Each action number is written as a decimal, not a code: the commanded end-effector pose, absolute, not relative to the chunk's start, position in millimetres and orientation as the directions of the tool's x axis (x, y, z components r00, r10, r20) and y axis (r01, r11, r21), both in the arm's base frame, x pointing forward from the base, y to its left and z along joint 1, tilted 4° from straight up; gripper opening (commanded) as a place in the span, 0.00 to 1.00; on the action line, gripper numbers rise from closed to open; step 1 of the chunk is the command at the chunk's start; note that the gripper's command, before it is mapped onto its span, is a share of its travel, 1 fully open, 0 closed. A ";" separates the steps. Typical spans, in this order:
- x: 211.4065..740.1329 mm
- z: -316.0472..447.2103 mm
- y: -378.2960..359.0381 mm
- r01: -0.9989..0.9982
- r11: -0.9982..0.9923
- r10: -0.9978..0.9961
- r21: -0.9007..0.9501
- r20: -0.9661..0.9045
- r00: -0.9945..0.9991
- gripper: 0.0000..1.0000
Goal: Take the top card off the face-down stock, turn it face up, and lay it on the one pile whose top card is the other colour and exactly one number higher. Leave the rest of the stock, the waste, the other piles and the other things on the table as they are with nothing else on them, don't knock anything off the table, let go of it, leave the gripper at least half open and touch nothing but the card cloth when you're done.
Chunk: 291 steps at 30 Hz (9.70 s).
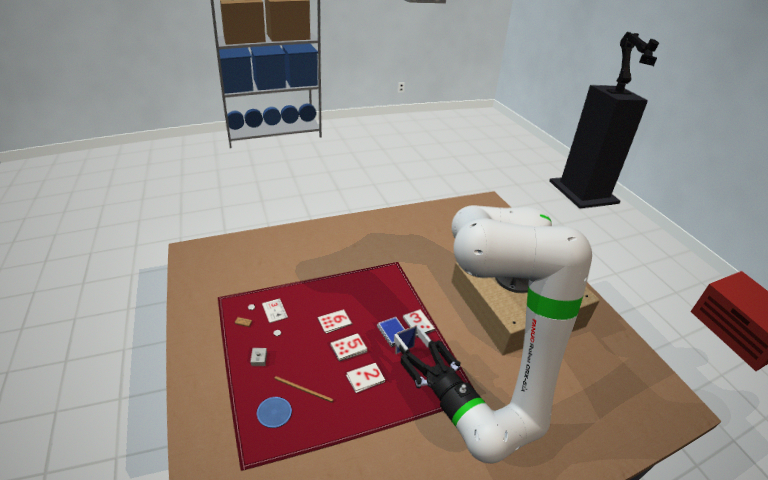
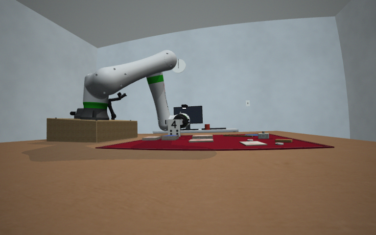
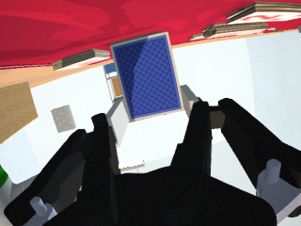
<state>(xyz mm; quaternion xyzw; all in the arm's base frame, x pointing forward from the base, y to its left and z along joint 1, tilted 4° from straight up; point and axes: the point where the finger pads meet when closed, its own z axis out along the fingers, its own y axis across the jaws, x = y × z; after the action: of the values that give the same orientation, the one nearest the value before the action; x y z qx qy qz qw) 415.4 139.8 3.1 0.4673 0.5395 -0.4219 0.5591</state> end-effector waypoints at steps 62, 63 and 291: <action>416.1 -2.6 138.9 0.976 0.207 0.032 0.067 -0.998 0.062 0.43; 416.1 -2.6 138.9 0.976 0.207 0.032 0.067 -0.998 0.062 0.43; 409.3 -11.7 173.3 0.976 0.207 0.032 0.067 -0.998 0.062 0.43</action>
<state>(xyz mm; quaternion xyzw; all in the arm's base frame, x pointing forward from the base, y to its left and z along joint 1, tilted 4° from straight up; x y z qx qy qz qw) 409.3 173.4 -11.4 0.4670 0.5393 -0.4220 0.5594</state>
